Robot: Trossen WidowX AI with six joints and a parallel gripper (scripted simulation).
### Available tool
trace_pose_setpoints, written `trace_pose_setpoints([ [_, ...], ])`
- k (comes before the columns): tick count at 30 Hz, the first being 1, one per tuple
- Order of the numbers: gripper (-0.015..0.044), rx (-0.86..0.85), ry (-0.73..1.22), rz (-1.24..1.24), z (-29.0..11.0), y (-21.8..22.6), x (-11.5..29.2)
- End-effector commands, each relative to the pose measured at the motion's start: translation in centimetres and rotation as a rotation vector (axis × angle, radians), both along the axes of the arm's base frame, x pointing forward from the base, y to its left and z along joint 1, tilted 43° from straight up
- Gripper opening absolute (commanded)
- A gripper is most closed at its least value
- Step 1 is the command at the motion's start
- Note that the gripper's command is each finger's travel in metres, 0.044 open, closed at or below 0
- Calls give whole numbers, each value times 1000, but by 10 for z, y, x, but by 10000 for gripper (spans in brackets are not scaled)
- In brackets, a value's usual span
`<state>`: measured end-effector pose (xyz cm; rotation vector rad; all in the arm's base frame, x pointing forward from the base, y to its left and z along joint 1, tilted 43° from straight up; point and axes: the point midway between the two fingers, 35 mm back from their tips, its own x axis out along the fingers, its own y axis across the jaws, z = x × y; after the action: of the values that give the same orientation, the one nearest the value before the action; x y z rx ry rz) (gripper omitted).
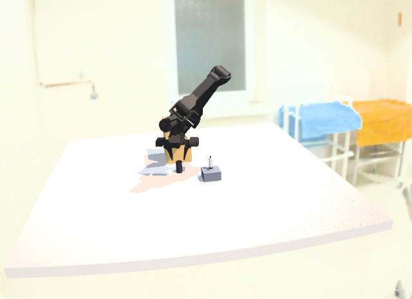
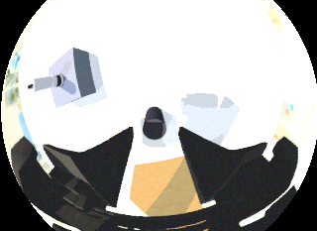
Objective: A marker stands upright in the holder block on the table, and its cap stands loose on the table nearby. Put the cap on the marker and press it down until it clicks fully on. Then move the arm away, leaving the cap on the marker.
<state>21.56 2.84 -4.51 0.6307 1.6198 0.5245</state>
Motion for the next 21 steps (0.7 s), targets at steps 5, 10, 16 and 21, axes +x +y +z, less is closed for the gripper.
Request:
trace_pose_setpoints([
  [5, 242, 7, 9, -3, -11, 11, -3],
  [10, 242, 7, 9, -3, -17, 17, -4],
  [16, 242, 9, 9, -2, -24, 23, -5],
  [21, 242, 10, 10, -2, -29, 29, -7],
])
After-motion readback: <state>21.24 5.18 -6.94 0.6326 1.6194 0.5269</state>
